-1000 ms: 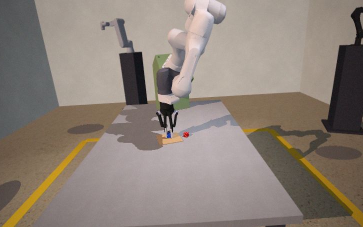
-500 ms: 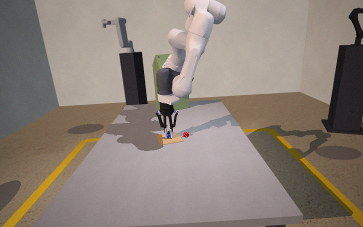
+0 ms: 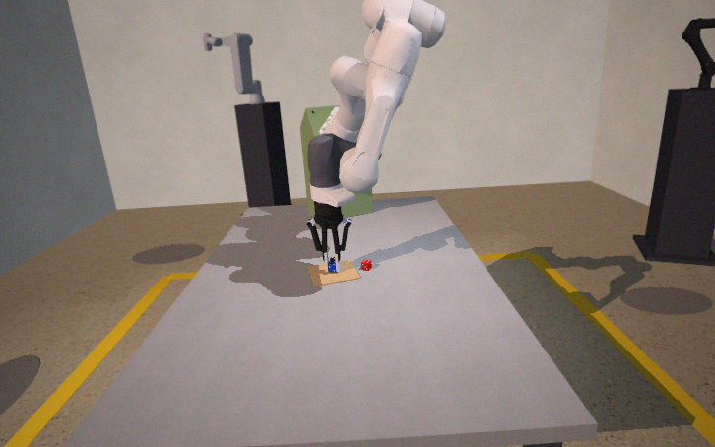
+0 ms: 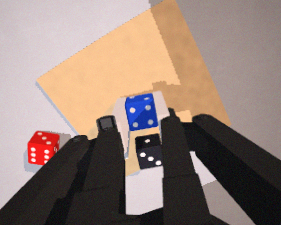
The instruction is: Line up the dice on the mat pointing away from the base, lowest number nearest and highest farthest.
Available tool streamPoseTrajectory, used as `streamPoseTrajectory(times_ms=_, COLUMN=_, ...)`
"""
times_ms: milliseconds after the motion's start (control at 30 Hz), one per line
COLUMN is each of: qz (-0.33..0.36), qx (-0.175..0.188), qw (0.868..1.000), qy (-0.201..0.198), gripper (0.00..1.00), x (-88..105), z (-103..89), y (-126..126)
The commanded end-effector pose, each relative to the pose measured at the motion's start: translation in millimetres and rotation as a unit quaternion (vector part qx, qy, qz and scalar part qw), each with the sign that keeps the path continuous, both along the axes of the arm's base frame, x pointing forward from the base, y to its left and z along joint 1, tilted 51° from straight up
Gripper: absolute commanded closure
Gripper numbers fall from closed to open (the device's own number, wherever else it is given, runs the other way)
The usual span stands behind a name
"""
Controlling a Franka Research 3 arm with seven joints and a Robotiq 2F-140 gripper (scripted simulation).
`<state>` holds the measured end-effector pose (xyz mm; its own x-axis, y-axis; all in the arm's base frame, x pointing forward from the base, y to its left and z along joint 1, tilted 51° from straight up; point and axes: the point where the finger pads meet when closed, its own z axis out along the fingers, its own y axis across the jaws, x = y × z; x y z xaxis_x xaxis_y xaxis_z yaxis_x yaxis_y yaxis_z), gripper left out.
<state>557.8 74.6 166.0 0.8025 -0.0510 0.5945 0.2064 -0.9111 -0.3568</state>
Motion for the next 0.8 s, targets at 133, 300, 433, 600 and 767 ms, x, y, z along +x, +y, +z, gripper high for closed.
streamPoseTrajectory(times_ms=133, qz=0.003, qx=0.006, qw=0.997, qy=-0.075, gripper=0.87, x=1.0, z=-0.5, y=-0.9)
streamPoseTrajectory(times_ms=300, qz=0.003, qx=0.006, qw=0.997, qy=-0.075, gripper=0.87, x=1.0, z=-0.5, y=-0.9)
streamPoseTrajectory(times_ms=433, qz=0.004, qx=0.005, qw=0.997, qy=-0.076, gripper=0.87, x=1.0, z=-0.5, y=-0.9)
streamPoseTrajectory(times_ms=600, qz=0.005, qx=0.004, qw=0.997, qy=-0.077, gripper=0.87, x=1.0, z=-0.5, y=-0.9)
streamPoseTrajectory(times_ms=767, qz=0.006, qx=0.004, qw=0.997, qy=-0.077, gripper=0.87, x=1.0, z=-0.5, y=-0.9)
